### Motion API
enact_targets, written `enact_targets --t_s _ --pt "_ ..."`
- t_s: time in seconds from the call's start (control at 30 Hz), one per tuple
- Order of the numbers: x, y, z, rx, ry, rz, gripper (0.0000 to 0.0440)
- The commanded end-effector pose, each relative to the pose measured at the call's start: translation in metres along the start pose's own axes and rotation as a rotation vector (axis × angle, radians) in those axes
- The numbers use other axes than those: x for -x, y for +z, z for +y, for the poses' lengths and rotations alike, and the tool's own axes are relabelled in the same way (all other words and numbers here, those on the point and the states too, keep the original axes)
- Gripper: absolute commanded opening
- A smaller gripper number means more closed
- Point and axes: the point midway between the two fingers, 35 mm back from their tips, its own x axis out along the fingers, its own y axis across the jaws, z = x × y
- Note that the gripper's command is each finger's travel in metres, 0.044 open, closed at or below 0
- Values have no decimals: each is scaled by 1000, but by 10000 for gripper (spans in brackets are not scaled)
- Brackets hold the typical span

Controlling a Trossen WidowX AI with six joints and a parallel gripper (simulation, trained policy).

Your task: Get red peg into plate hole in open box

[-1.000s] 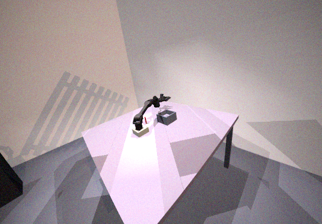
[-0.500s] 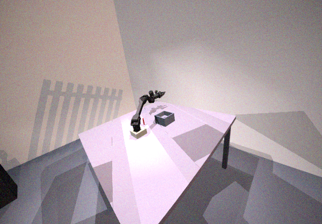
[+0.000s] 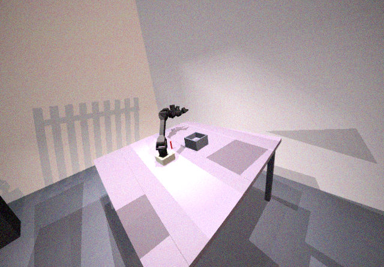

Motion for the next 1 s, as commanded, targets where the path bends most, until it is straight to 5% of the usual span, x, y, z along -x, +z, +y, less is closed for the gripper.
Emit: enact_targets --t_s 0.0,0.53,0.97 --pt "29 4 20 -23 138 51 440" --pt "156 -36 56 -91 530 435 440" --pt "238 -104 9 -202 517 883 440"
